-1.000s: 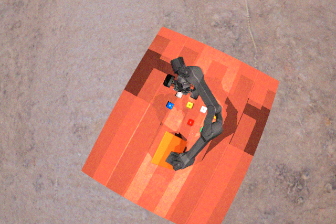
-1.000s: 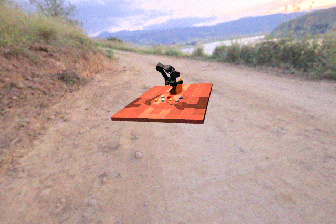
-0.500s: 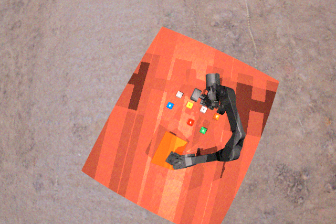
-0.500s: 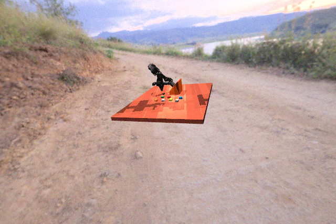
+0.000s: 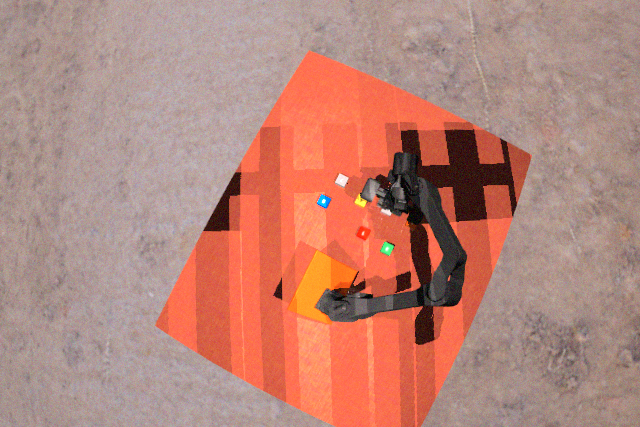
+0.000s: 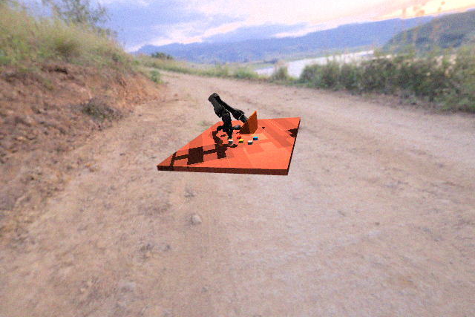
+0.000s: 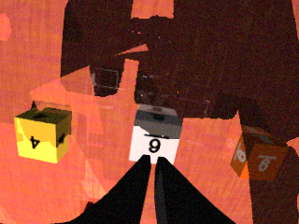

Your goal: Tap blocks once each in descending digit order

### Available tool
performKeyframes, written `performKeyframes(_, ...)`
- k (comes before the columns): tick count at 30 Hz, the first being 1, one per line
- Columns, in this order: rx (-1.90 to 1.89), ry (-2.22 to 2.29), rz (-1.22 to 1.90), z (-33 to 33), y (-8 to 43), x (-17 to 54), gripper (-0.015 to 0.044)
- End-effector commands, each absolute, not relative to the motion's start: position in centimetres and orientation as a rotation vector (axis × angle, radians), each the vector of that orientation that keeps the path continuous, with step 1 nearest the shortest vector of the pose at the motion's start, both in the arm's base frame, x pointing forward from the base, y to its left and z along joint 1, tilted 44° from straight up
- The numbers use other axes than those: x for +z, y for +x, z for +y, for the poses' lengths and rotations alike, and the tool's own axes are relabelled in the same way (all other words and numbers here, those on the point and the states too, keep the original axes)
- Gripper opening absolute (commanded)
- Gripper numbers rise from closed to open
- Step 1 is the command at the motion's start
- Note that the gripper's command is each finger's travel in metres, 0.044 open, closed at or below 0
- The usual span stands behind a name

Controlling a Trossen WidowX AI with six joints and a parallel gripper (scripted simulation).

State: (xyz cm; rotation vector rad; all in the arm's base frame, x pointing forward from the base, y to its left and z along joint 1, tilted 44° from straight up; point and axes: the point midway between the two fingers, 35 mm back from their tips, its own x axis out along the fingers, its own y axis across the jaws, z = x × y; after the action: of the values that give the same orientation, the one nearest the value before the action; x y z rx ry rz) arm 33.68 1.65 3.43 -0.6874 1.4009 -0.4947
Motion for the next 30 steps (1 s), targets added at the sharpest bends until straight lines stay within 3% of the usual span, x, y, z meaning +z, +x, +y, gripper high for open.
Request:
performKeyframes(1,-0.497,-0.691,1.4,1.0,33.7,3.0,0.002)
performKeyframes(19,-0.498,-0.691,1.4,-0.3,33.9,1.6,0.002)
performKeyframes(30,-0.494,-0.689,1.401,3.5,33.5,5.3,0.002)
